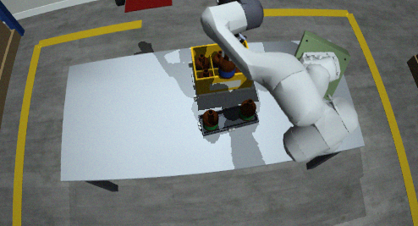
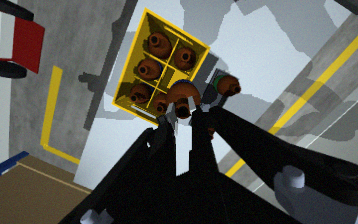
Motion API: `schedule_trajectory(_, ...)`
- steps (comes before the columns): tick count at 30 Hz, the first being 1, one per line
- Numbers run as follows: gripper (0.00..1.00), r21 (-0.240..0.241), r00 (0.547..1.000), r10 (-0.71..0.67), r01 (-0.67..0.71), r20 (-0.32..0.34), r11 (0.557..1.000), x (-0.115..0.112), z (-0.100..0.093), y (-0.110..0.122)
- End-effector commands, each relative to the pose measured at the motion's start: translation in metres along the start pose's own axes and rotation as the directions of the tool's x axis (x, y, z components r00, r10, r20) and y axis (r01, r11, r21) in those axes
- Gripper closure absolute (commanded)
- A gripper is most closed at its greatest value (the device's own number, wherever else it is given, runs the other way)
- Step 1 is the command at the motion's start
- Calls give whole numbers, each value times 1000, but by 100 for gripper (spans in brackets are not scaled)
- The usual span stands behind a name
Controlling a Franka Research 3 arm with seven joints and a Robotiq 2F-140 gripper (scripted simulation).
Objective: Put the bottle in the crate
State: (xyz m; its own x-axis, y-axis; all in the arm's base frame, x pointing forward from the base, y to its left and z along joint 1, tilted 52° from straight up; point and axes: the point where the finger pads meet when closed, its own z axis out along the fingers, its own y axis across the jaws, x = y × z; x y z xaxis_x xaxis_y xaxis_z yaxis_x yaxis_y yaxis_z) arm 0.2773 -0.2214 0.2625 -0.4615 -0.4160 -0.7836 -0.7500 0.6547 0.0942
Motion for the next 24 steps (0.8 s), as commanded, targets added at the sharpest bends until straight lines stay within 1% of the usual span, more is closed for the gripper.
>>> schedule_trajectory(1, 100, 10, 999, -34, 34, 1, 999, 4, -2, -7)
schedule_trajectory(12, 100, 10, 999, -34, 34, 1, 999, 16, -3, -17)
schedule_trajectory(24, 100, 10, 999, -34, 34, 1, 999, 23, -3, -23)
